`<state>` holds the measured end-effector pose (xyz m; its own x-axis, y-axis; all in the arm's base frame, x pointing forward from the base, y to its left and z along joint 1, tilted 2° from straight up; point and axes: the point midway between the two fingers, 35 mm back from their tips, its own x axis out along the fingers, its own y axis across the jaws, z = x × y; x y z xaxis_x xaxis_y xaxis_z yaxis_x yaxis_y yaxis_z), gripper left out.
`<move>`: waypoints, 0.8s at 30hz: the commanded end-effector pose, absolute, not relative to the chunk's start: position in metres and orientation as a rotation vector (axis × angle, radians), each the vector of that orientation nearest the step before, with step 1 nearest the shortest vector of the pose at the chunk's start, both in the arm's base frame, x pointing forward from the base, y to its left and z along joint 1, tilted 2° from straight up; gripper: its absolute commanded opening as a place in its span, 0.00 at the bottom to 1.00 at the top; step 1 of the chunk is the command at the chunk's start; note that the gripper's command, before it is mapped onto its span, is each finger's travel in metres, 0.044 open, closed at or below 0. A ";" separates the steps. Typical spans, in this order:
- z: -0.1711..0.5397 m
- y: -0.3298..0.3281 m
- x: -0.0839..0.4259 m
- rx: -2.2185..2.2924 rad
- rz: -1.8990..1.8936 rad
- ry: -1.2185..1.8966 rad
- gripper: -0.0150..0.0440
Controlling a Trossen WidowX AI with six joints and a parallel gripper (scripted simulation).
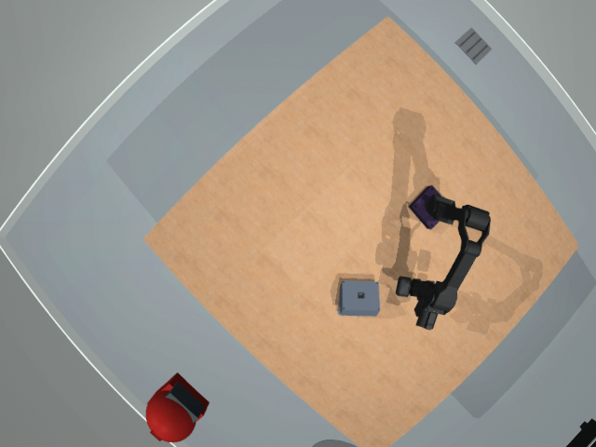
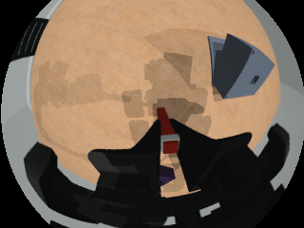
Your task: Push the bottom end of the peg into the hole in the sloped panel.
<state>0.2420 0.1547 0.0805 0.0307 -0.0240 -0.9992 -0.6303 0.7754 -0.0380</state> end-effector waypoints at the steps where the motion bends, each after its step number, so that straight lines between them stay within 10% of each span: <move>1: 0.102 0.156 0.242 -0.551 0.513 1.469 0.25; 24: 0.117 0.145 0.251 -0.418 0.455 1.475 0.25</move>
